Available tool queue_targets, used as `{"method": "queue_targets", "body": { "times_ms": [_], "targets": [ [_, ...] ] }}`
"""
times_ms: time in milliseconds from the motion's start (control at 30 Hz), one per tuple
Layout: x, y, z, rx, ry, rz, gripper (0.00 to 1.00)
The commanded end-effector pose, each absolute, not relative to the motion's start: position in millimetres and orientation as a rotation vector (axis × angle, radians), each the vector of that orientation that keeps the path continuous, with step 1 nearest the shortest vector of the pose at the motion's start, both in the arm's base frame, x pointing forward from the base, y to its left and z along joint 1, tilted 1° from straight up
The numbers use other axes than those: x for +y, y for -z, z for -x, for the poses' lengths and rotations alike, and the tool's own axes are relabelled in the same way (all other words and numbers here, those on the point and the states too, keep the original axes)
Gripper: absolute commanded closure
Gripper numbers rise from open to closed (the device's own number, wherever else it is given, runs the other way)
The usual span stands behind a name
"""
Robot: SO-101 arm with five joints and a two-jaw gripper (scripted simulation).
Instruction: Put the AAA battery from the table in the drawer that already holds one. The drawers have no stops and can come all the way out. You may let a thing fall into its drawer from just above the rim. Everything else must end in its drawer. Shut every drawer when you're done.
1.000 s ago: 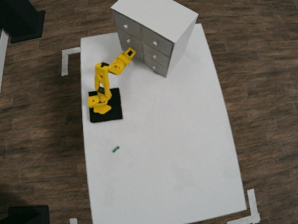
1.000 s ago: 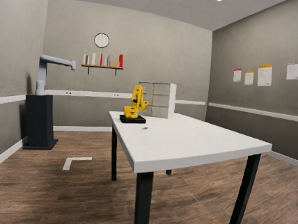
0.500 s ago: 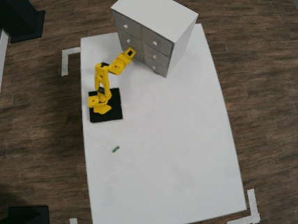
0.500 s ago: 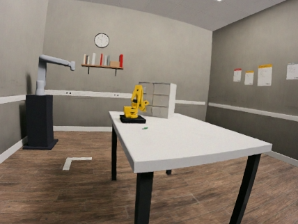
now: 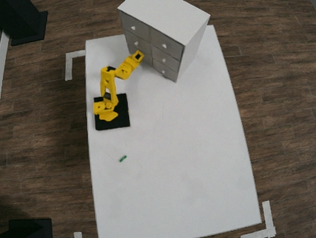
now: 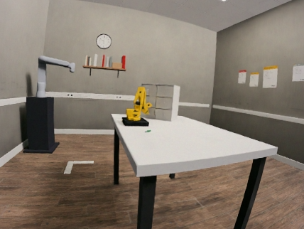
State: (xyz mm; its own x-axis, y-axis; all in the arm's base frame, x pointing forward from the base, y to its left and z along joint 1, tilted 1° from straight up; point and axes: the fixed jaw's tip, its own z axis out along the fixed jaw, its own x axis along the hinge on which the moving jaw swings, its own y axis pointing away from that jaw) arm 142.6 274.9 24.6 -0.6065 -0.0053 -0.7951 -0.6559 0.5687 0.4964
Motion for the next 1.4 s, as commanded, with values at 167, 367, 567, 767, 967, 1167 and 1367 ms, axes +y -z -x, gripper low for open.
{"method": "queue_targets", "body": {
  "times_ms": [167, 367, 567, 767, 967, 1167, 1367],
  "targets": [
    [273.5, -22.1, -145.2, 2.029, -1.048, 0.514, 0.82],
    [273.5, -22.1, -145.2, 2.029, -1.048, 0.514, 0.86],
    [273.5, -22.1, -145.2, 2.029, -1.048, 0.514, 0.89],
    [273.5, -22.1, -145.2, 2.029, -1.048, 0.514, 0.93],
    [273.5, -22.1, -145.2, 2.029, -1.048, 0.514, 0.97],
    [273.5, -22.1, -145.2, 2.029, -1.048, 0.514, 1.00],
    [273.5, -22.1, -145.2, 2.029, -1.048, 0.514, 1.00]
  ]
}}
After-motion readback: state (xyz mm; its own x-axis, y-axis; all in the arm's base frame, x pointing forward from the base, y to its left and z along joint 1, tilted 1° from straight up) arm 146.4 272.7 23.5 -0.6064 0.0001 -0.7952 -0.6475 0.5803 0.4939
